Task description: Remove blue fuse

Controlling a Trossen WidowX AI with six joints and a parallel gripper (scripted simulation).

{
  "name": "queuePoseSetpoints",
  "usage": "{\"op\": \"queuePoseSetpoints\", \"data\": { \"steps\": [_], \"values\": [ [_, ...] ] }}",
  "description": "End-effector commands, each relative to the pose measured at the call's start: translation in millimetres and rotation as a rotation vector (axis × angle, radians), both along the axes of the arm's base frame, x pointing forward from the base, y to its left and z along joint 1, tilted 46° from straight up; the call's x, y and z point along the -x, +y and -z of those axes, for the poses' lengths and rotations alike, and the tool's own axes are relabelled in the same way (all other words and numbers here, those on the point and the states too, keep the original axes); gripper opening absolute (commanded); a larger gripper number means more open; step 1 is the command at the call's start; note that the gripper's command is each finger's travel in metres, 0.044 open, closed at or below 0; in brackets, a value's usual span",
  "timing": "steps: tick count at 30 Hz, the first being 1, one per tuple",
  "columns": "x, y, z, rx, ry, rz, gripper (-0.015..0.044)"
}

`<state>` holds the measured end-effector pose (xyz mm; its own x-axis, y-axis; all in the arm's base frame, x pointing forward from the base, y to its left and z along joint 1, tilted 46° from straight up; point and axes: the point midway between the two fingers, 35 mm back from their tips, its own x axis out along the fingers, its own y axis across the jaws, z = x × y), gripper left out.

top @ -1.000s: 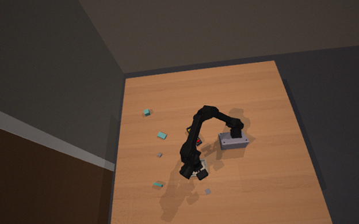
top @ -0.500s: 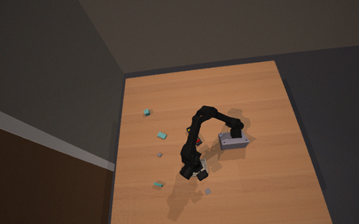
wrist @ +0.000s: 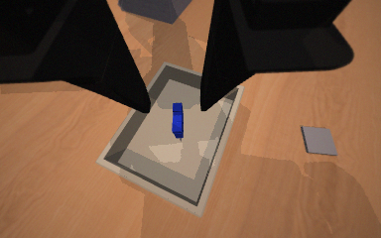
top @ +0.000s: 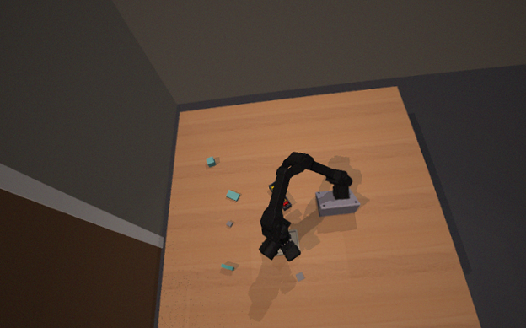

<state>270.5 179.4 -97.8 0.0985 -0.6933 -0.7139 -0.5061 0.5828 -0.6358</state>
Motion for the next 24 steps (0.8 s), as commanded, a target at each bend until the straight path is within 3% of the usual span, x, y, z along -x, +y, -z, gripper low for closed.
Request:
{"op": "queuePoseSetpoints", "data": {
  "steps": [1,3,8,24],
  "values": [
    [0,0,0,0.000,0.000,0.000,0.0289],
    [0,2,-2,0.000,0.000,-0.001,0.0330],
    [4,26,-27,0.005,0.005,-0.004,0.0330],
    [4,26,-26,0.008,0.006,-0.012,0.0330]
  ]
}}
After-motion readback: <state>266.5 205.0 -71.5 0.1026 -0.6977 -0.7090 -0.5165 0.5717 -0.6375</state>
